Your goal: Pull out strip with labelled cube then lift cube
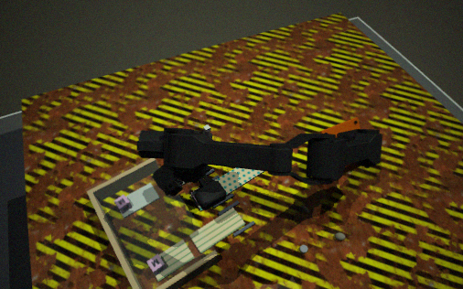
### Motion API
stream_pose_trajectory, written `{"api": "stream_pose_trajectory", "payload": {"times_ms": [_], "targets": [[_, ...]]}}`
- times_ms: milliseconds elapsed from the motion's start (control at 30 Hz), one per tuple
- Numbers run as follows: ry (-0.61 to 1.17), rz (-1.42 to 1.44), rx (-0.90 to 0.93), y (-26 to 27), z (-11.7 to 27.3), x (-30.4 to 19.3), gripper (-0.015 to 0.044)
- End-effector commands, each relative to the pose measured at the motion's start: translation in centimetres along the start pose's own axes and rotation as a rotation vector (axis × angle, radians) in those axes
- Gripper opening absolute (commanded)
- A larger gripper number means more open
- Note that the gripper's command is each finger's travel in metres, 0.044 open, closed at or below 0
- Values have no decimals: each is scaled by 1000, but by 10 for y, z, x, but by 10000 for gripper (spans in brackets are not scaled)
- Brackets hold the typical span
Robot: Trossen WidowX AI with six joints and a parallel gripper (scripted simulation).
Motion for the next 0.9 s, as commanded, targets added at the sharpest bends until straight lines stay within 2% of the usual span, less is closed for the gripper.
{"api": "stream_pose_trajectory", "payload": {"times_ms": [0,867], "targets": [[3,-11,6,-2,-8,0,250],[3,-10,8,0,-48,0,250]]}}
Point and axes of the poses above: the point midway between the two fingers, 35 mm back from their tips, its own z axis back along the fingers, its own y axis across the jaws, x = y × z, the point moved 10 cm from there along z, back along the fingers, and after that the axes turned 6 degrees about -z, right-handed, at the moved point
